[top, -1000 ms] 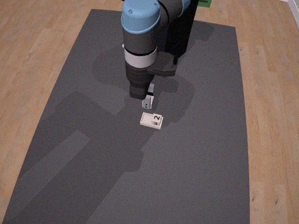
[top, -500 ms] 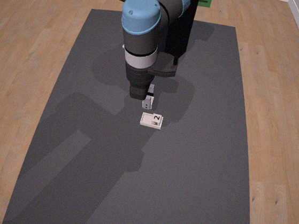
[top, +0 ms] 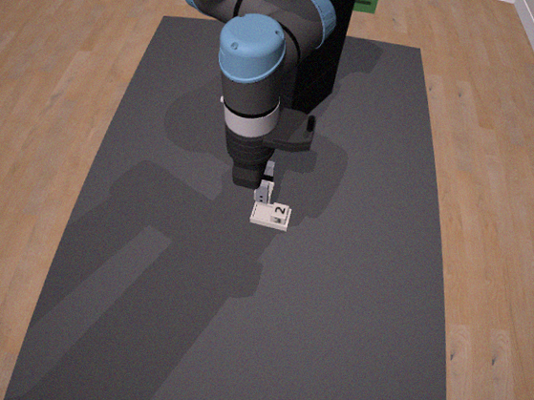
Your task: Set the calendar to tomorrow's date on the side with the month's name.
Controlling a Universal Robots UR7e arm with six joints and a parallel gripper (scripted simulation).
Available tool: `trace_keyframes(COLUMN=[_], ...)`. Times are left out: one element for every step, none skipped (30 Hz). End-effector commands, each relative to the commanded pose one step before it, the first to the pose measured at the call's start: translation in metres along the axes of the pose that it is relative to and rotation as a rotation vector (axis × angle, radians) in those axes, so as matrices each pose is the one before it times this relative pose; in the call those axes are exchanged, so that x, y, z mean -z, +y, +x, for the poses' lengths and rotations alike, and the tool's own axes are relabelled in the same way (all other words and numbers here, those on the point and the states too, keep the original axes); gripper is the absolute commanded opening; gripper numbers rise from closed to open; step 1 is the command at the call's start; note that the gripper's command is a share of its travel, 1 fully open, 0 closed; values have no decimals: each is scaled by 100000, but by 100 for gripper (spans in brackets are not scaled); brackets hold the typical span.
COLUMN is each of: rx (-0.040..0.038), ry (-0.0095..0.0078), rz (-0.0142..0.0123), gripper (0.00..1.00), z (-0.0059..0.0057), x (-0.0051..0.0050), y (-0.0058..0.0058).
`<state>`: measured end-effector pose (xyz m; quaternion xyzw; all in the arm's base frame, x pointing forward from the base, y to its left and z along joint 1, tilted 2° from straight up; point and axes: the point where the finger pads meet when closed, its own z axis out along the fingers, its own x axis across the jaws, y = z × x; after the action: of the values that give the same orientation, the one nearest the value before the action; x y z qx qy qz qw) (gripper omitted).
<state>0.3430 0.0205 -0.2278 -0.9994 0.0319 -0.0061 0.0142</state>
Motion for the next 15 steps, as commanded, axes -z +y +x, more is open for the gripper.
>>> trace_keyframes(rx=[-4, 0, 0, 0, 0, 0, 0, 0, 0, 0, 0, 0, 0, 0, 0], ry=[210, 0, 0, 0, 0, 0, 0, 0, 0, 0, 0, 0, 0, 0, 0], rz=[-51, 0, 0, 0, 0, 0, 0, 0, 0, 0, 0, 0, 0, 0, 0], gripper=[57, 57, 57, 57, 57, 57, 57, 57, 57, 57, 57, 57, 57, 57, 57], z=[92, 5, 5, 5, 3, 4, 3, 3, 3, 1, 1, 0, 0, 0, 0], x=[-1256, -313, -296, -275, -250, -223, -193, -163, -132, -101, -72, -47, 0, 0, -25], y=[14, -2, -1, -1, -1, -1, -1, -1, 0, -1, 0, 0, 0, 0, 0])
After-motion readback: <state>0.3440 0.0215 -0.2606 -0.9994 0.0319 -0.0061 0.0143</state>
